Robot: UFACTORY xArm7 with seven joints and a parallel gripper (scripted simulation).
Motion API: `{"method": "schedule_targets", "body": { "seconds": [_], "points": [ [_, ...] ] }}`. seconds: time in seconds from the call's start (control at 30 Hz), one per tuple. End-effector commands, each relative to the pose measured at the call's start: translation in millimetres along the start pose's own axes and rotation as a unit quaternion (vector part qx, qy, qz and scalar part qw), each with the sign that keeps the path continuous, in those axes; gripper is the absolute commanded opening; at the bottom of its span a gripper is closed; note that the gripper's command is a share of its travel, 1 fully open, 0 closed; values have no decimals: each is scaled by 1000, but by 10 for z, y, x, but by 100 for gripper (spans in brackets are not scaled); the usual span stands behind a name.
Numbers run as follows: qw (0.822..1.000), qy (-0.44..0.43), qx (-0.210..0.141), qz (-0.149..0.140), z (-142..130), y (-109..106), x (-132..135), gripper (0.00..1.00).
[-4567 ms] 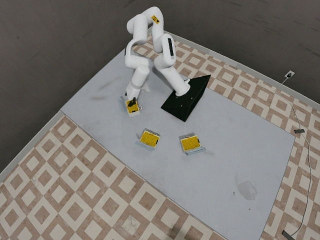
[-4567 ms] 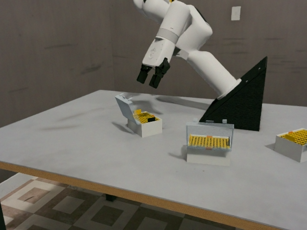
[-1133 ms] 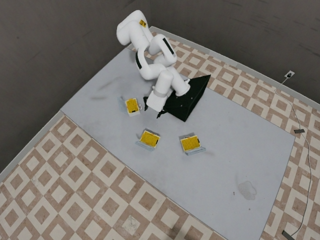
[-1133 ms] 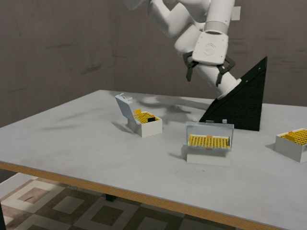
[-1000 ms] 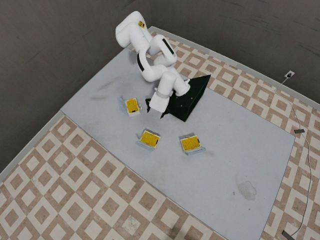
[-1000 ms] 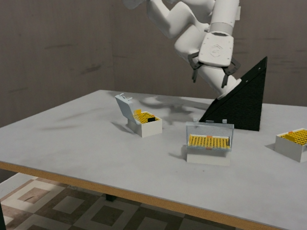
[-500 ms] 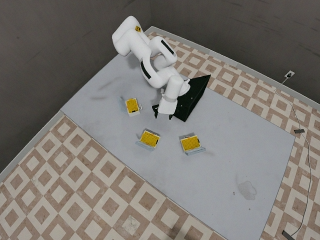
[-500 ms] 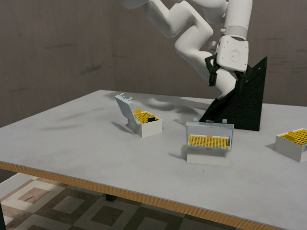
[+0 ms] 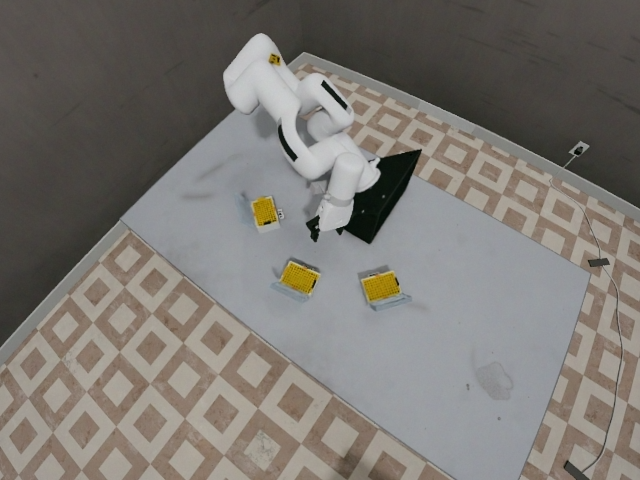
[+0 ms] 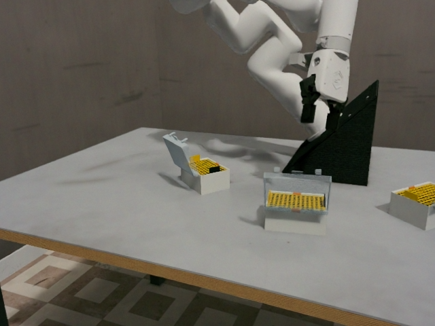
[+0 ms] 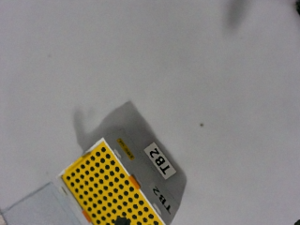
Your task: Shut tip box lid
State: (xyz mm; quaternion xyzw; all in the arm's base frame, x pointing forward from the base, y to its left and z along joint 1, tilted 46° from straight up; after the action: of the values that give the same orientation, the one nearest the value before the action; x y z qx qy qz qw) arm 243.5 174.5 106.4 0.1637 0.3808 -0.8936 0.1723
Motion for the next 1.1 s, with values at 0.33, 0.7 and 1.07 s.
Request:
{"method": "schedule_targets", "body": {
  "seconds": [0.33,0.7,1.07],
  "points": [
    [977,-212,7,-34,-38,-9,-74,100],
    [933,-354,13,-55,-73,-6,-103,100],
    [852,-517,20,-78,-124,1,-122,100]
  ]
}}
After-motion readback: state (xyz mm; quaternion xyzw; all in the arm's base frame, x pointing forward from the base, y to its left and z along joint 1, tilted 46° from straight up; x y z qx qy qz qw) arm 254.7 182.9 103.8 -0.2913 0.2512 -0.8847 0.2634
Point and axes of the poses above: the point where the finger pads meet when closed, its own y axis out along the fingers, its own x axis across the jaws, z = x × y, the point moved 10 cm from there along -y, back along the fingers, and after that the axes turned 14 degrees about -y, right-handed, at the moved point
